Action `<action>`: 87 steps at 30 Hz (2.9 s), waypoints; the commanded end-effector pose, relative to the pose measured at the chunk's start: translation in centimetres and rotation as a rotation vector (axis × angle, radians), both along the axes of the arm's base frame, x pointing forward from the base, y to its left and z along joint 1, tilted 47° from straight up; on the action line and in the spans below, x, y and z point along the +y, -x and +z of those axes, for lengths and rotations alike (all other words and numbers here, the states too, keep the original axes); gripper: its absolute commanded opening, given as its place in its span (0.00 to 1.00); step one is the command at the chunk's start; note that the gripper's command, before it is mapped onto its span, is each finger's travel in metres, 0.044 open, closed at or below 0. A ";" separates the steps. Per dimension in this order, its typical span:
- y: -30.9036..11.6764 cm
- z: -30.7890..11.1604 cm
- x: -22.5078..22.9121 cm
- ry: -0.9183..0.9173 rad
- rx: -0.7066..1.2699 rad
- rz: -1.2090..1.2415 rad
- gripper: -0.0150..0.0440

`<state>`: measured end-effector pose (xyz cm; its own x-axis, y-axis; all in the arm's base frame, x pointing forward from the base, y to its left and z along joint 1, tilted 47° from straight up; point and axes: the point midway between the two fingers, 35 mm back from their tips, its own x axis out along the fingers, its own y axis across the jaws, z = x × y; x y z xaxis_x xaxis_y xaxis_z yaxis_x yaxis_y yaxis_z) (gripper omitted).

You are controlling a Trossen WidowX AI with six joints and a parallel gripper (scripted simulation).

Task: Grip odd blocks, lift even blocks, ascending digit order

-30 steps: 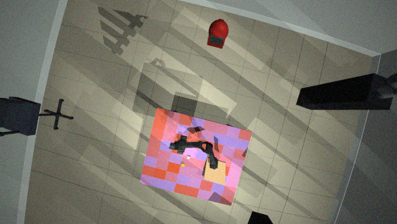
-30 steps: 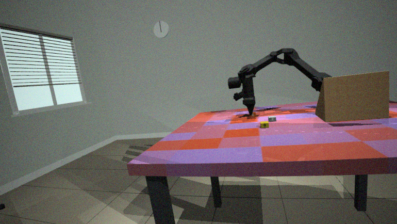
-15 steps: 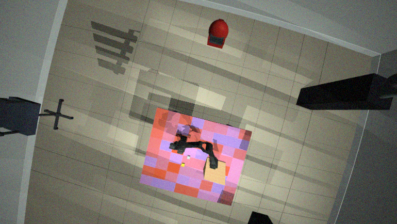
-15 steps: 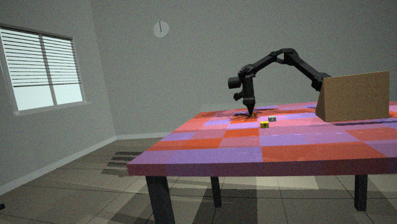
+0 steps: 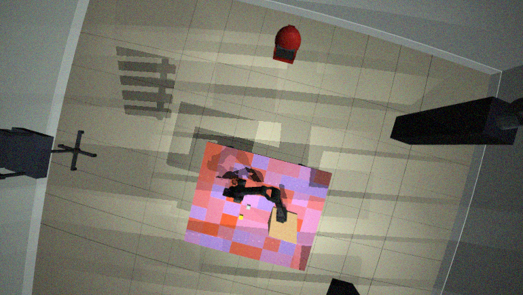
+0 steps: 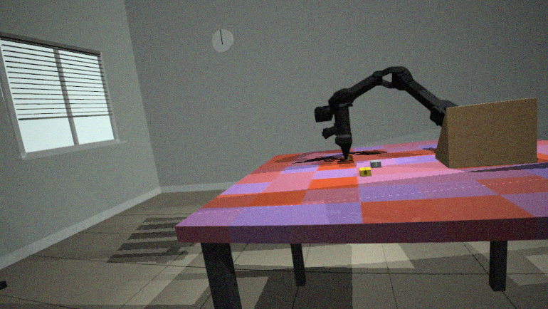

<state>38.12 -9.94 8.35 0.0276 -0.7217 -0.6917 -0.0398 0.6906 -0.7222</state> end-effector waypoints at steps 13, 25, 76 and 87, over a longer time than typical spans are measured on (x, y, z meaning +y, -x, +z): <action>0.1 1.0 1.0 0.004 0.004 -0.002 0.46; 0.1 1.0 1.0 0.004 0.004 -0.002 0.46; 0.7 -4.4 14.5 -0.079 0.003 0.027 0.93; 8.8 -12.9 27.9 -0.075 0.023 0.014 0.93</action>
<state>32.54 14.48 -2.15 0.0315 -0.6570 -0.7533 -0.0699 0.7504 -0.6573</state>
